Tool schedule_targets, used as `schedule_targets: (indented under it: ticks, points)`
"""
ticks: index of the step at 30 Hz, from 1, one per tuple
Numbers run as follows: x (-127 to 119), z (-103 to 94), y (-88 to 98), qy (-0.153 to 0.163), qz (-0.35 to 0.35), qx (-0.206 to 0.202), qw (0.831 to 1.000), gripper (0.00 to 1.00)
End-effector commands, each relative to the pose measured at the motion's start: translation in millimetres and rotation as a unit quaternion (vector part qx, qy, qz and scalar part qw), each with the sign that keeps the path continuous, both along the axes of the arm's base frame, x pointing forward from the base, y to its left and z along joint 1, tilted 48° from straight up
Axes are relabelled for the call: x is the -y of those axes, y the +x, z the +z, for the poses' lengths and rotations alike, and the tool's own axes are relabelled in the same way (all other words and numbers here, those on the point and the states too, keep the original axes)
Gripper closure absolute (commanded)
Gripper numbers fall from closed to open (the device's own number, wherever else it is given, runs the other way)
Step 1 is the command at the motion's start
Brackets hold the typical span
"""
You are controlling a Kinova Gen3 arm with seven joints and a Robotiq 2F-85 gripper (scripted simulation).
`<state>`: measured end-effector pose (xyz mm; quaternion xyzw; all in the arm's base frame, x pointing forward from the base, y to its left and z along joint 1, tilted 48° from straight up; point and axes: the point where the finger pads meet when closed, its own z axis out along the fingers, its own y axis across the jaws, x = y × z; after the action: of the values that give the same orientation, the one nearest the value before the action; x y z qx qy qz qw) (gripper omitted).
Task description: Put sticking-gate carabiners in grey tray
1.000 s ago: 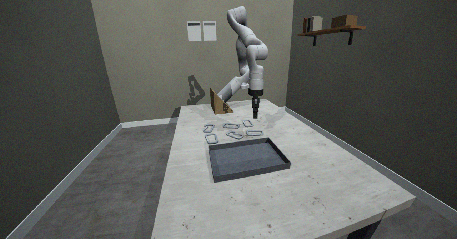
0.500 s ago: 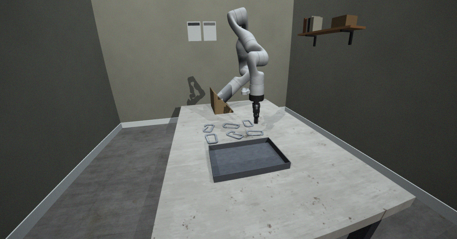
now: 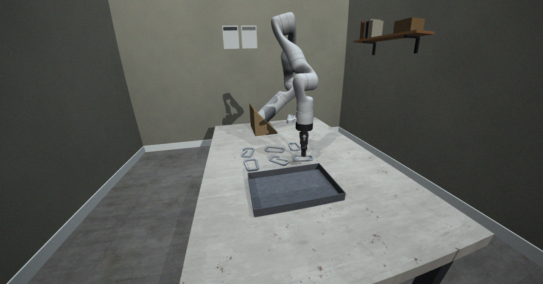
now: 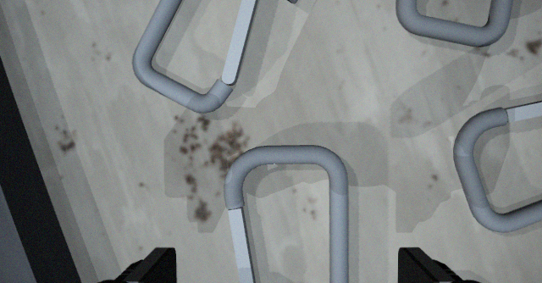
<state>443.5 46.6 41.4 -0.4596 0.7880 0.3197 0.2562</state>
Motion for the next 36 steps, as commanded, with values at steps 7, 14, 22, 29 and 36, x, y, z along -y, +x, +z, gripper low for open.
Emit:
schedule_targets:
  ticks: [7, 14, 22, 29, 36]
  points:
    - [-20, -15.8, 2.8, 0.000, 0.001, 0.000, 1.000, 0.00]
    - [-20, -15.8, 2.8, 0.000, 0.001, 0.000, 1.000, 0.00]
    - [-24, -19.6, 3.3, 0.000, 0.000, 0.000, 1.000, 0.00]
    - [-24, -19.6, 3.3, 0.000, 0.000, 0.000, 1.000, 0.00]
    - [-24, -19.6, 3.3, 0.000, 0.000, 0.000, 1.000, 0.00]
